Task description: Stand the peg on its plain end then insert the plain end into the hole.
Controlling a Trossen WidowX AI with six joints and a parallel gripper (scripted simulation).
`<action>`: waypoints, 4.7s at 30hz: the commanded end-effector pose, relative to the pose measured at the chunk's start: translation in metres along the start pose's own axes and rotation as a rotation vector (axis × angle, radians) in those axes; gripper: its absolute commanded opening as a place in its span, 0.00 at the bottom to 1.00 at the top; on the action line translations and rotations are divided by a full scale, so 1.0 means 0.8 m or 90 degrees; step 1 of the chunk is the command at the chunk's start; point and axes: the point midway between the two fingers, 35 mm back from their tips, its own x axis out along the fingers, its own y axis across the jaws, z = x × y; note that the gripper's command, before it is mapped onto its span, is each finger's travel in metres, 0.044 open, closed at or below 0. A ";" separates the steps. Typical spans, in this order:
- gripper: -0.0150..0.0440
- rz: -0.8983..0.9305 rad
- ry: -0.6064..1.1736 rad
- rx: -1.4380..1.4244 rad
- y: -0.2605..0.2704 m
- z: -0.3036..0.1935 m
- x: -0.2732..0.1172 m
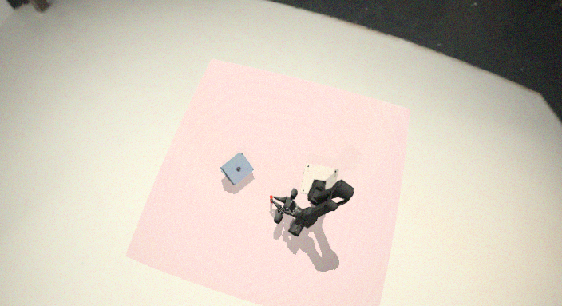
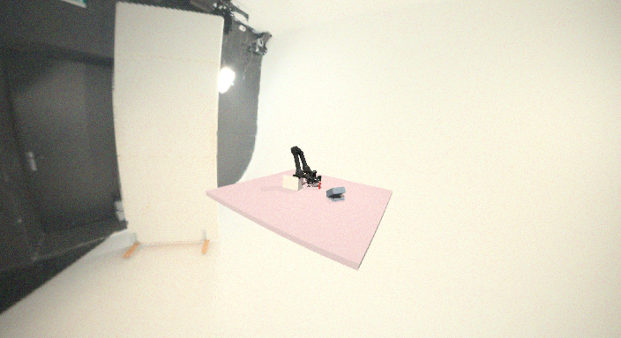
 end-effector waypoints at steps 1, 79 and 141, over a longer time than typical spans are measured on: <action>0.34 0.000 0.002 0.000 0.000 -0.003 -0.001; 1.00 -0.021 0.019 0.017 0.001 0.183 0.001; 1.00 0.009 0.939 -0.008 0.002 0.108 0.031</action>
